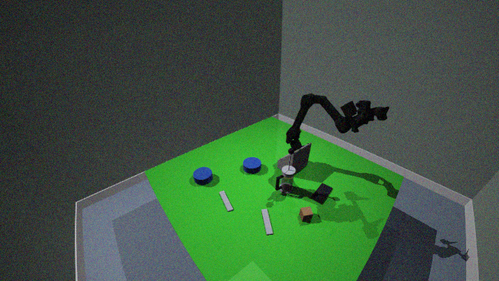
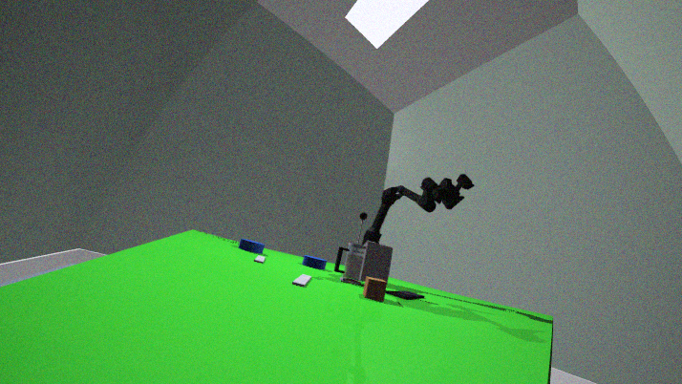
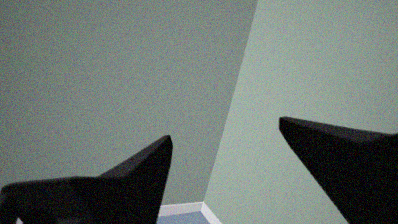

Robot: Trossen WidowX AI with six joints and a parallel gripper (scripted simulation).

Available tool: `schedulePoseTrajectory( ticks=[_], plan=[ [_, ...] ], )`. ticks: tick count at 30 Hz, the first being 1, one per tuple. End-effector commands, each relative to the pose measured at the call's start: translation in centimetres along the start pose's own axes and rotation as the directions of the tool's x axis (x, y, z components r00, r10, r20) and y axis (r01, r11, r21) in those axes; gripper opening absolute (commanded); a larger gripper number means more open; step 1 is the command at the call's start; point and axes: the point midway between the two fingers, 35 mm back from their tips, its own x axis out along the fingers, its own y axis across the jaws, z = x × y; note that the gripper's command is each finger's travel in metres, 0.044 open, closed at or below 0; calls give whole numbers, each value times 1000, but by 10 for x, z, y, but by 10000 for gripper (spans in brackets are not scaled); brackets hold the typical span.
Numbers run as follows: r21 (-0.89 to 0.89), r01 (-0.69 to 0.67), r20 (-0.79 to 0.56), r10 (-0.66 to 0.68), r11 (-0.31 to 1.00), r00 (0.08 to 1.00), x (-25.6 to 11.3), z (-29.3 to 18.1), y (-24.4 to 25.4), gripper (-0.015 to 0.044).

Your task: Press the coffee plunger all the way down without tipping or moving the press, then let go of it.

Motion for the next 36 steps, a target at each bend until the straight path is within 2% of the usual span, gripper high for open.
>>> schedulePoseTrajectory(
  ticks=[1, 4, 8, 11, 15, 20, 25, 30, 36],
  plan=[
    [6, 9, -2, -9, 1000, 1000, 0, 1, -2, 426],
    [58, 95, -19, -94, 994, 995, -5, 8, -15, 440],
    [172, 313, -90, -302, 934, 949, -24, 20, -46, 440],
    [237, 482, -168, -453, 843, 875, -46, 26, -65, 440],
    [277, 682, -290, -618, 677, 731, -84, 30, -82, 440],
    [251, 874, -450, -749, 416, 486, -145, 30, -85, 440],
    [141, 981, -583, -789, 136, 193, -214, 31, -69, 440],
    [-38, 992, -661, -742, -118, -114, -285, 37, -33, 440],
    [-266, 910, -661, -626, -319, -413, -355, 52, 21, 440]
  ],
)
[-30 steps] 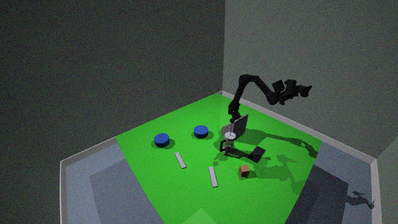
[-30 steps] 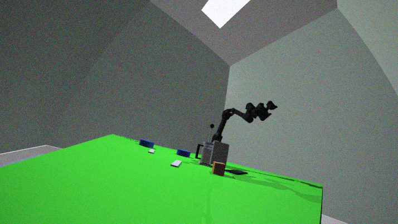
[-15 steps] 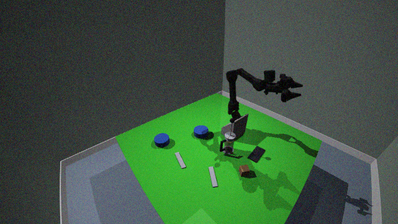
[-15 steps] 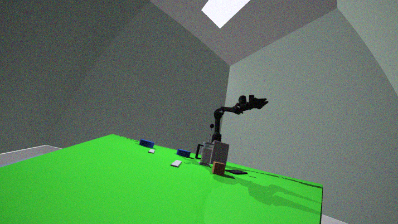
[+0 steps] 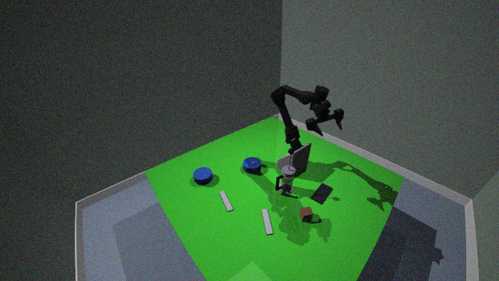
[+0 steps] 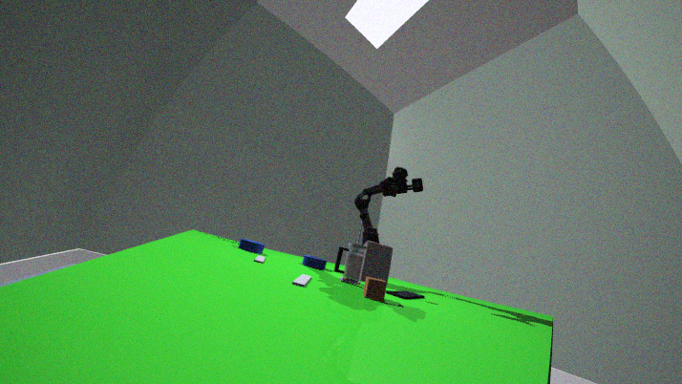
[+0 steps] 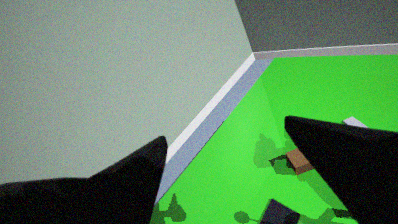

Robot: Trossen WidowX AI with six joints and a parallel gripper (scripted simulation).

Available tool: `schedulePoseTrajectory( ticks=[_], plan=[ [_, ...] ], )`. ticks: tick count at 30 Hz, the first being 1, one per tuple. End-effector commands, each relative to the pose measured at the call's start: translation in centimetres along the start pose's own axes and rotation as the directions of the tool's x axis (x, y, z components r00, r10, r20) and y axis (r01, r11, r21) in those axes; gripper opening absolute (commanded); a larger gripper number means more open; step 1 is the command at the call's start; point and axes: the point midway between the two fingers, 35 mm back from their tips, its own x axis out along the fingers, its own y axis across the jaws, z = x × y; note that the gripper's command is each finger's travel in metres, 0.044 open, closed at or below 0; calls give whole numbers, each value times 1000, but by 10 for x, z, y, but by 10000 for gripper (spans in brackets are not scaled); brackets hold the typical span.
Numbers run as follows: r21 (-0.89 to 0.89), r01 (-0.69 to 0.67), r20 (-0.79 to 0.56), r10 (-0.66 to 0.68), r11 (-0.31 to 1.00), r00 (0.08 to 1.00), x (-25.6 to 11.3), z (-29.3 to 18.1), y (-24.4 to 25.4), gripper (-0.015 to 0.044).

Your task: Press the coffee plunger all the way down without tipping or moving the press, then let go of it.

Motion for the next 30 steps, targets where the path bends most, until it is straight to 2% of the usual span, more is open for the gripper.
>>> schedulePoseTrajectory(
  ticks=[1, 5, 8, 12, 19, 30],
  plan=[
    [-33, 268, -48, -270, 963, 962, -33, -20, -69, 440],
    [-89, 454, -59, -459, 887, 886, -65, -34, -119, 440],
    [-124, 531, -54, -540, 838, 840, -82, -40, -142, 440],
    [-127, 536, -54, -545, 835, 837, -80, -48, -147, 440],
    [-129, 533, -54, -542, 837, 839, -62, -92, -163, 440],
    [-129, 529, -55, -539, 839, 840, -53, -92, -168, 440]
  ],
)
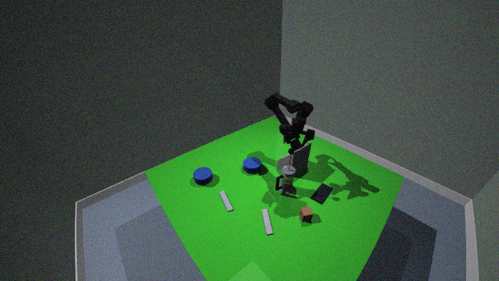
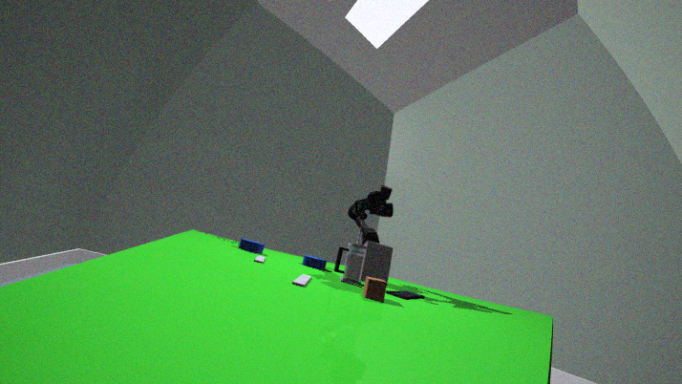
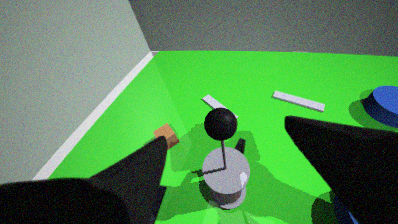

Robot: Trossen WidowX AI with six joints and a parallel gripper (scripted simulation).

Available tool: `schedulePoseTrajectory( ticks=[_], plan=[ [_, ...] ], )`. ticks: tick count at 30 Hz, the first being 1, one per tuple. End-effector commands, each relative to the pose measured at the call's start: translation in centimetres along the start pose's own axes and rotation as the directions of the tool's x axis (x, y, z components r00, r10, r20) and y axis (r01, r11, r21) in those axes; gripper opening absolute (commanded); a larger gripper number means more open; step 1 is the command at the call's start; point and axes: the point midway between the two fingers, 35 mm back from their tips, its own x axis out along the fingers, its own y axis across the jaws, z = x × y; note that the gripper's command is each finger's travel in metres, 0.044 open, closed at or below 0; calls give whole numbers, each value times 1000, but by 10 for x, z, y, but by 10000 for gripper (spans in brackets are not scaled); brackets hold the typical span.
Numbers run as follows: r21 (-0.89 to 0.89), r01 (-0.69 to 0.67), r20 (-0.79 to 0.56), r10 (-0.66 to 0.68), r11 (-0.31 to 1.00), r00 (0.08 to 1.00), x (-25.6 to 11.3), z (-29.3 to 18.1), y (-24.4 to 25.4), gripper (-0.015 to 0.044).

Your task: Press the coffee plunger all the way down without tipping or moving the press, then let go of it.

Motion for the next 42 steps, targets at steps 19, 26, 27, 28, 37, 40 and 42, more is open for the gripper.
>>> schedulePoseTrajectory(
  ticks=[19, 26, 27, 28, 37, 40, 42],
  plan=[
    [-8, 0, -3, 0, 1000, 1000, 35, -2, 0, 440],
    [-8, 0, -2, 0, 1000, 1000, 36, -2, 0, 309],
    [-8, 0, -2, 0, 1000, 1000, 36, -2, 0, 282],
    [-8, 0, -2, 0, 1000, 1000, 36, -2, 0, 256],
    [-8, 0, -2, 0, 1000, 1000, 36, -2, 0, 125],
    [-8, 0, -2, 0, 1000, 1000, 36, -2, 0, 125],
    [-8, 0, -2, 0, 1000, 1000, 36, -2, 0, 125]
  ],
)
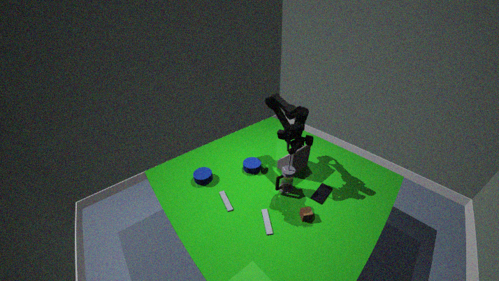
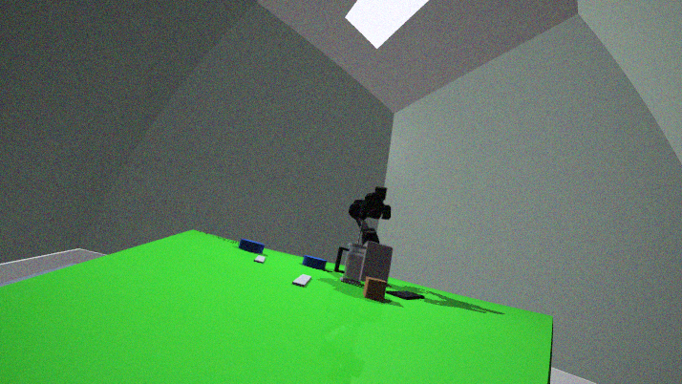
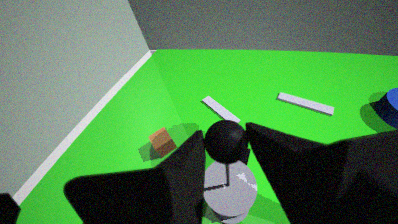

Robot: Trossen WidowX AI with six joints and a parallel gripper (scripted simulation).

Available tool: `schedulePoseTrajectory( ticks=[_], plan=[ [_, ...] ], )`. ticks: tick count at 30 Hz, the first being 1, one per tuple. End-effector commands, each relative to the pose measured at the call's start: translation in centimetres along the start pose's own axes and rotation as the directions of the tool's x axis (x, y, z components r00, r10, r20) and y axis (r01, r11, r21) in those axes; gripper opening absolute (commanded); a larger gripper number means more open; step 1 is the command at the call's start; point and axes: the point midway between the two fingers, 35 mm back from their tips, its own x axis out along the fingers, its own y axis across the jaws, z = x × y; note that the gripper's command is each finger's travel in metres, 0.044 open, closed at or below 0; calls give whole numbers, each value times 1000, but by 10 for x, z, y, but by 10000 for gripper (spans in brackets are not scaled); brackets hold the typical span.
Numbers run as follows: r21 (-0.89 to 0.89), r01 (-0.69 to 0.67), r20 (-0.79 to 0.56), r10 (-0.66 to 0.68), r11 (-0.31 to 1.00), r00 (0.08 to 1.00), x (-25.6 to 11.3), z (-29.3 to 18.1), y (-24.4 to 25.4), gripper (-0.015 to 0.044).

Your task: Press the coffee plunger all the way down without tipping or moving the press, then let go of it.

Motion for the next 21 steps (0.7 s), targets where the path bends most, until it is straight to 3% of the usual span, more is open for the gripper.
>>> schedulePoseTrajectory(
  ticks=[1, 21],
  plan=[
    [-5, -1, -2, 1, 1000, 1000, 0, -1, 0, 125],
    [-4, -4, -4, 4, 1000, 1000, 21, -22, 5, 125]
  ],
)
